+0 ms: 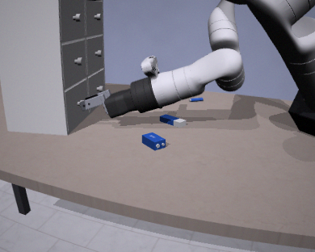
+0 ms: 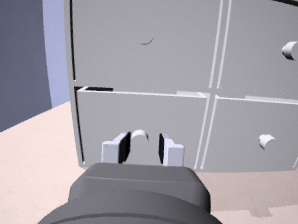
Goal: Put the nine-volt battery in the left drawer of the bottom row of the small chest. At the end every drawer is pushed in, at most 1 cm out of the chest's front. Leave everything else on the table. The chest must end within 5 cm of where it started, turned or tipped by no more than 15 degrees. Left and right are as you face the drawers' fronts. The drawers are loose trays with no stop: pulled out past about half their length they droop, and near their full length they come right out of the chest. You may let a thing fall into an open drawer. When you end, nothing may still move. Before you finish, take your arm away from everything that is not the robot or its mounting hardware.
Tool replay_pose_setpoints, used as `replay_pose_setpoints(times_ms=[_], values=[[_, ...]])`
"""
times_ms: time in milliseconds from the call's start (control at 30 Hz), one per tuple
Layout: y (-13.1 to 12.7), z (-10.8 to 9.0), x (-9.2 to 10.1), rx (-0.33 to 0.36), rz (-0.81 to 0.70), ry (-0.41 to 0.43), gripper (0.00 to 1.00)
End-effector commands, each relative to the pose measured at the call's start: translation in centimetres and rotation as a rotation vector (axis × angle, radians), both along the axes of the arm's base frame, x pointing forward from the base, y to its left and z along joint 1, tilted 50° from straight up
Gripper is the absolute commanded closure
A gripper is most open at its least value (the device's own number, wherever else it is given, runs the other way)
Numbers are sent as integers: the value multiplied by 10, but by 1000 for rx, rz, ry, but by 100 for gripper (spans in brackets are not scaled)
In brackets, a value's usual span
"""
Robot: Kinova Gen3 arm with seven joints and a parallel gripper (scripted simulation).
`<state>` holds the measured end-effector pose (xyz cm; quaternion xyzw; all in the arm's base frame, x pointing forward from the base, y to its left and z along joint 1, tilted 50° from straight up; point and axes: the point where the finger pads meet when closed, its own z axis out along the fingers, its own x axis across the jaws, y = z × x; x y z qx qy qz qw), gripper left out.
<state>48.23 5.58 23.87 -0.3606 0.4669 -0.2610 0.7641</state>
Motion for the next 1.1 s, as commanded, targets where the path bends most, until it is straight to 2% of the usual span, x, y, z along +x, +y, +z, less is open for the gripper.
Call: replay_pose_setpoints(times_ms=[0, 1033, 1067], values=[[4, 3, 4, -2, 10, -3, 33], [4, 7, 6, 0, 13, -6, 33], [4, 7, 6, 0, 13, -6, 63]])
